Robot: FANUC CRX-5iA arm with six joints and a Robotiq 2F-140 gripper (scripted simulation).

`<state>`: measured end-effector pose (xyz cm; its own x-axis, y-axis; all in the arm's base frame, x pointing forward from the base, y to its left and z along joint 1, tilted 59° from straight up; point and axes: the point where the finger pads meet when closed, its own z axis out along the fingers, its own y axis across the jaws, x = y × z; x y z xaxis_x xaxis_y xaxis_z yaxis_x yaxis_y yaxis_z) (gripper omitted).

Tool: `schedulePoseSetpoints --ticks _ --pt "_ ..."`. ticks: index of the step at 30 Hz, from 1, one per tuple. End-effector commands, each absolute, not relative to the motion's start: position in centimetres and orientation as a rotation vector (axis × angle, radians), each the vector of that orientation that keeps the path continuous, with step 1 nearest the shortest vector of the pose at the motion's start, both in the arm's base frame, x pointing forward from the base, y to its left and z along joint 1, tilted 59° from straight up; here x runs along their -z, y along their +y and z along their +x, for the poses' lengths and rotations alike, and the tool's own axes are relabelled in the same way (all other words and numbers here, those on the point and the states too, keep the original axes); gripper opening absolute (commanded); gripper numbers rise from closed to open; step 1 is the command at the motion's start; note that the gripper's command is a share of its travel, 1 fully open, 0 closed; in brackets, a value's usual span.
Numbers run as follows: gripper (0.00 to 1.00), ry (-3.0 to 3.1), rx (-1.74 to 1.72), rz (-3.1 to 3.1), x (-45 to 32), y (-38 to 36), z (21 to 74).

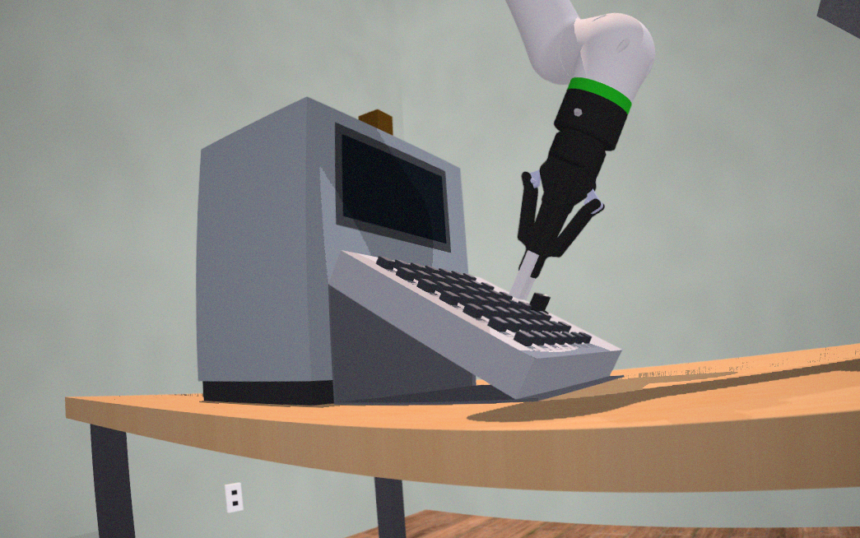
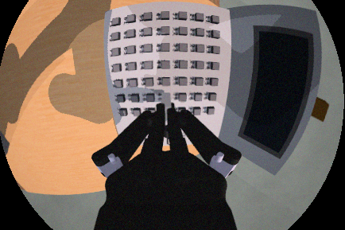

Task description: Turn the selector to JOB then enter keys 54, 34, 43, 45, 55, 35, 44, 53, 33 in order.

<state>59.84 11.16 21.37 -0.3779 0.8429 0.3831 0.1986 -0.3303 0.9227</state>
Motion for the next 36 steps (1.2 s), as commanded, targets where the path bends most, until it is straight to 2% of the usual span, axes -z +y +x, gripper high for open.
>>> schedulePoseSetpoints --ticks 1,24,36 --pt "0.00 1.422 -1.757 1.358 -21.4 10.9 59.3" --pt "0.00 1.422 -1.757 1.358 -21.4 10.2 57.8" --pt "0.00 1.422 -1.757 1.358 -18.3 11.3 57.1"
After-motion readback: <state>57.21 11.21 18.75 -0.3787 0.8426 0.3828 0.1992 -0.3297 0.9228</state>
